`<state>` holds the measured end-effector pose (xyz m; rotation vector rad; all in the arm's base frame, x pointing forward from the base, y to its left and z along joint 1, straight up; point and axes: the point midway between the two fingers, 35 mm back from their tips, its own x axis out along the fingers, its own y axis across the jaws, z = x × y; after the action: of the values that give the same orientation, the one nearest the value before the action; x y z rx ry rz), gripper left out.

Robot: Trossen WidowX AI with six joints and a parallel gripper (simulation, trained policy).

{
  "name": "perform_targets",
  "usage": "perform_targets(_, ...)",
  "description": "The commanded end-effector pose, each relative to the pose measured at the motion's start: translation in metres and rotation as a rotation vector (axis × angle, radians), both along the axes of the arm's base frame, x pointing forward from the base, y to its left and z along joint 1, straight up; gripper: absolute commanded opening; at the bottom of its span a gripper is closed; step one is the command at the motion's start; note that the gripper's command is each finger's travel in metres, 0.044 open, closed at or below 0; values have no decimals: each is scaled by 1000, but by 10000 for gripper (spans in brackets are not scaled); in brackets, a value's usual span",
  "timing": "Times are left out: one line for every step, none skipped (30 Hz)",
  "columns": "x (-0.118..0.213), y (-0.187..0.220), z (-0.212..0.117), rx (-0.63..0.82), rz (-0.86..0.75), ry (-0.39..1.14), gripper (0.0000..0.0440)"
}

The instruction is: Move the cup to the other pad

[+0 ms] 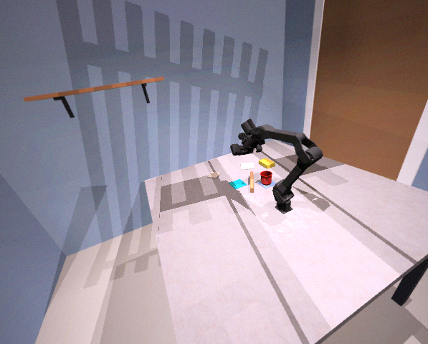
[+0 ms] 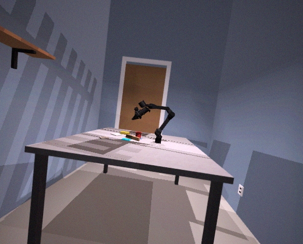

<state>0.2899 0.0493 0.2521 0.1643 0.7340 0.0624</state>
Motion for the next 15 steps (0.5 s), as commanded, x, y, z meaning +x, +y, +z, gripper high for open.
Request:
perform_targets(-2,1,-8,-10,1,83,98)
perform_targets(-3,1,-9,-14,2,100,100)
perform_targets(-4,1,-10,-18,3,117,102)
perform_targets(-6,1,-11,-23,4,134,104)
perform_targets(-7,1,-13,-27,5,151,105)
perform_targets(-8,0,-14,-32,6,168,106)
perform_targets(-9,0,-15,-36,7,185,107)
perform_targets(-10,0,-16,-41,8,201,108)
perform_targets(-11,0,-17,-45,9,218,109)
perform_targets(-12,-1,-18,-50,10,235,110)
perform_targets(-13,-1,-19,-55,11,251,111)
perform_targets(-14,-2,-20,-59,12,268,112)
perform_targets(-16,-2,-21,-64,13,284,112)
perform_targets(-17,-2,-22,-69,14,300,113)
perform_targets(-18,-3,-23,-75,16,316,114)
